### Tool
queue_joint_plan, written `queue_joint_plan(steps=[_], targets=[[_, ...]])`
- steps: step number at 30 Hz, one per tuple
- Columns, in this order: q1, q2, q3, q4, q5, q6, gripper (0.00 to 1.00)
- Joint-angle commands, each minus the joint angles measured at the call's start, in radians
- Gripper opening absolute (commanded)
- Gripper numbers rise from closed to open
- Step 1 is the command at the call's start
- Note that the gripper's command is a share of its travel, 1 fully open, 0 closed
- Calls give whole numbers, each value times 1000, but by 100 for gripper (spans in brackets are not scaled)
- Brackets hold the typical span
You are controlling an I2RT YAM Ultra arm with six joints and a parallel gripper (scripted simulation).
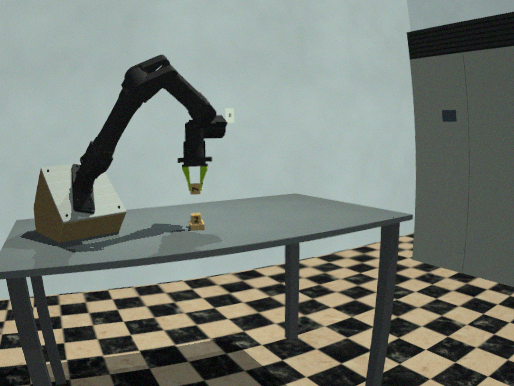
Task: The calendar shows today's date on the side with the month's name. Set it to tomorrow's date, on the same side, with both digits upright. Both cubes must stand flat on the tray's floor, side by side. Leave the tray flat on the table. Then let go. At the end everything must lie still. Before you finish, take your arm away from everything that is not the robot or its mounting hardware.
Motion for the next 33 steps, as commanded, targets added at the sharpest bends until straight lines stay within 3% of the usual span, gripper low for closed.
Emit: queue_joint_plan(steps=[1, 11, 16, 25, 29, 33], targets=[[31, -26, 28, 11, -14, -48, 26], [31, -22, 24, 12, -14, -48, 26], [21, 0, -25, 36, -15, -60, 26], [-46, 32, -78, 148, -21, -122, 26], [-44, 4, -73, 189, -24, -145, 26], [-91, 56, -120, 250, -29, -179, 26]])
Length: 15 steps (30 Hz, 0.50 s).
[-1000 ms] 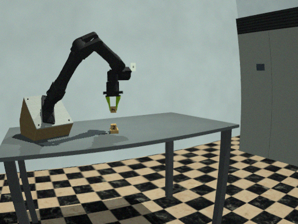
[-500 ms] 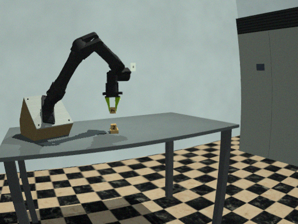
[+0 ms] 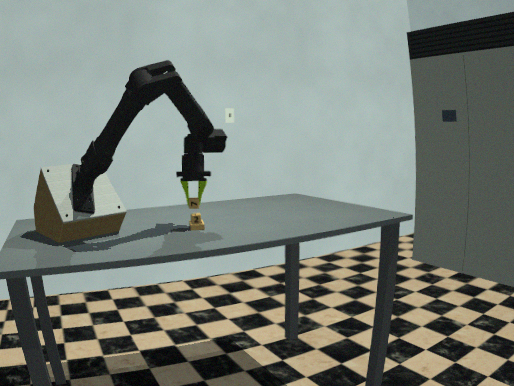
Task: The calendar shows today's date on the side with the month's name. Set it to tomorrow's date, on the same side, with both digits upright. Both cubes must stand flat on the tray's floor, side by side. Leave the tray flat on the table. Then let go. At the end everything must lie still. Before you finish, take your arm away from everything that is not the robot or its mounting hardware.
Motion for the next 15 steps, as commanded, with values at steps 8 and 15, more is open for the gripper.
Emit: queue_joint_plan(steps=[8, 15], targets=[[-31, 37, -45, 133, -21, -78, 26], [-23, 4, -7, 146, -23, -85, 26]])
